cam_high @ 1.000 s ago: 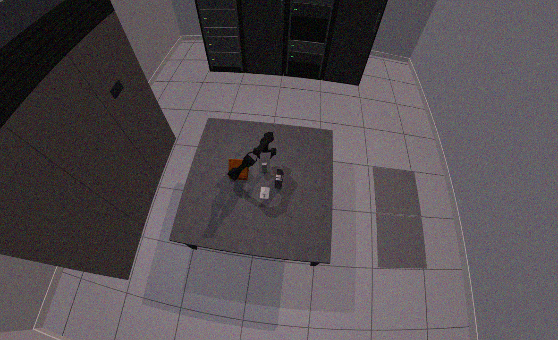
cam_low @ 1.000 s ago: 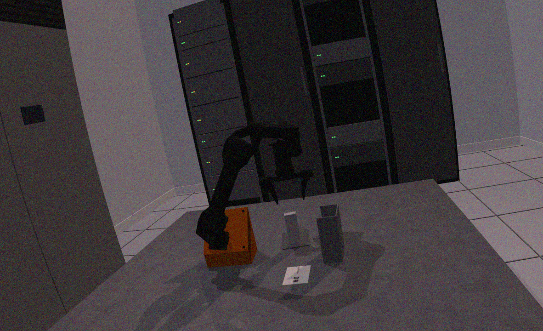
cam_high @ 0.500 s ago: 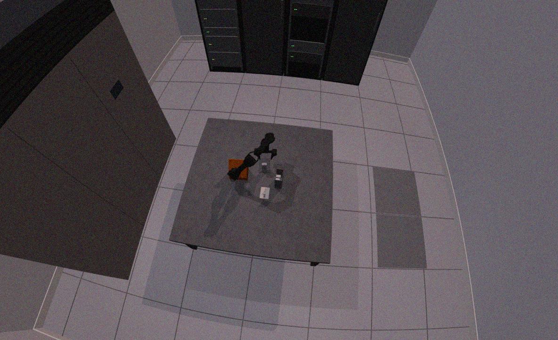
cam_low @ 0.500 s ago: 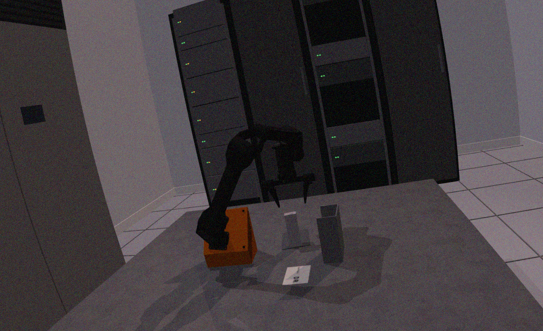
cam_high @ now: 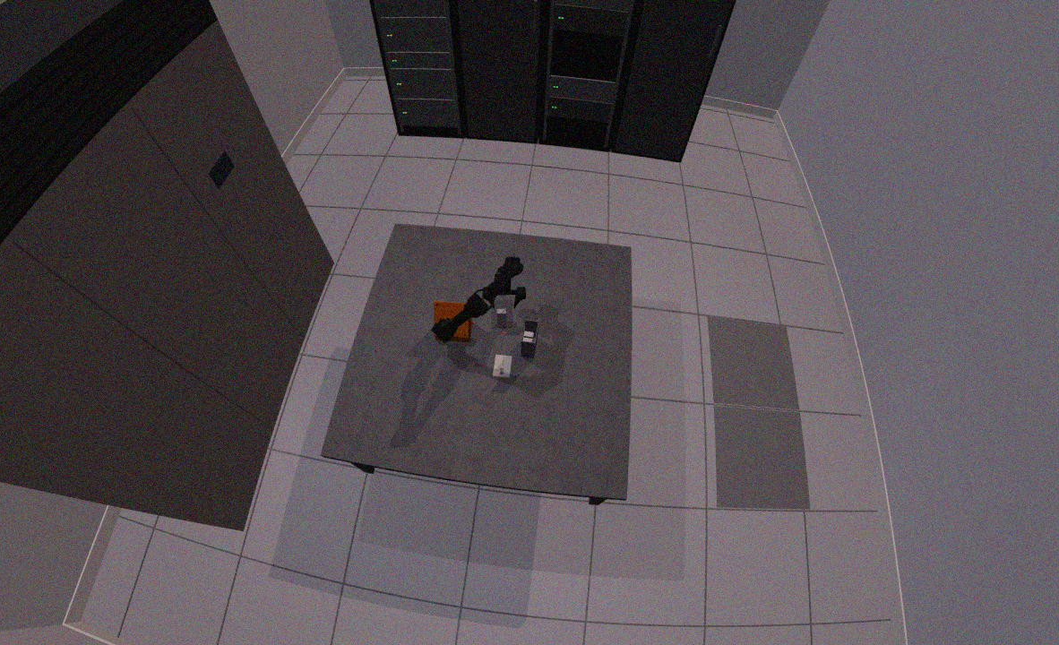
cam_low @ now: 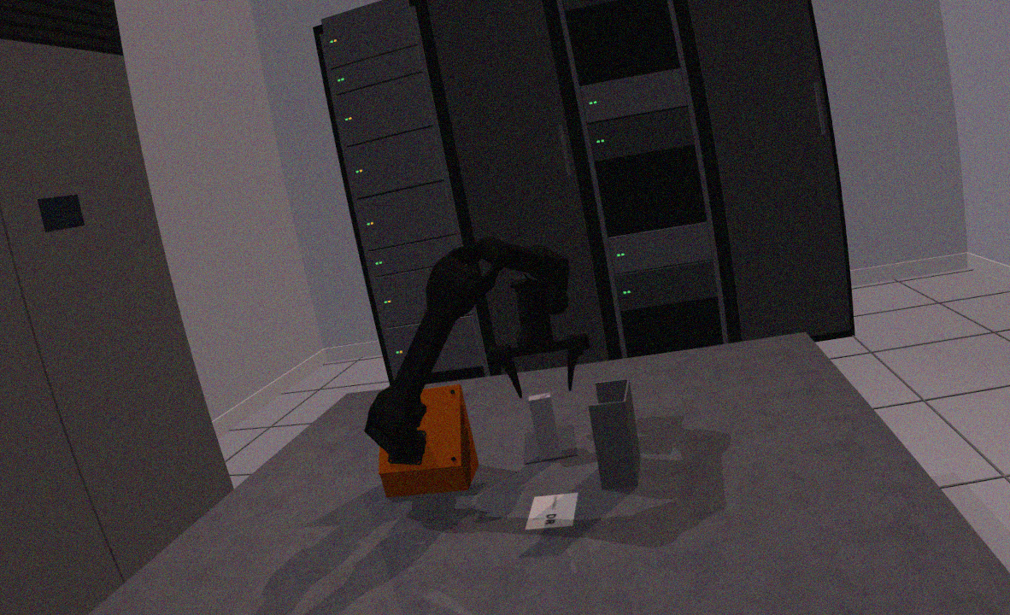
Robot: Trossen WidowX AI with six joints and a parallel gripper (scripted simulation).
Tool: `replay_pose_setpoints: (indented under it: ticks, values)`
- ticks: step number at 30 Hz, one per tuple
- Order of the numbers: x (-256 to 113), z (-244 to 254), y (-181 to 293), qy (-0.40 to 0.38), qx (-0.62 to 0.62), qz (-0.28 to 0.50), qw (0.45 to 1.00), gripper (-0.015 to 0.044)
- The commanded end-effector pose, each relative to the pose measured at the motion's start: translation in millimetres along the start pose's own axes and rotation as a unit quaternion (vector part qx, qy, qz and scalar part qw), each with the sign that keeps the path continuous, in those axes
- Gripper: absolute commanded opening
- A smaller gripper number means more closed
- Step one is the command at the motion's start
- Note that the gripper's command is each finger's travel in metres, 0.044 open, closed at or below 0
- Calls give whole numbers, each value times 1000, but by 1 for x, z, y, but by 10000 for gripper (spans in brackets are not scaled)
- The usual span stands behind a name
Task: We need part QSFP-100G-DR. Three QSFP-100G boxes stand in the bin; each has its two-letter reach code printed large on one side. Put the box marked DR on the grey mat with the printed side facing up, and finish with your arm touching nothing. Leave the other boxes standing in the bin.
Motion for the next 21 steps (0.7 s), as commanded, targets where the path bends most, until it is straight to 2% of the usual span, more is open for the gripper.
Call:
replay_pose_setpoints:
  ticks: [1,13,21]
  values:
    - [9,1,0,-2,-15,14,1000,440]
    - [27,1,4,-8,-41,38,998,440]
    - [24,0,5,-8,-34,33,999,440]
Point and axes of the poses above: the point midway between the two fingers, 35 mm back from their tips, its own x axis out along the fingers, its own z axis across the jaws, y = z × x, the point moved 2 cm from there along -x, back along the fingers
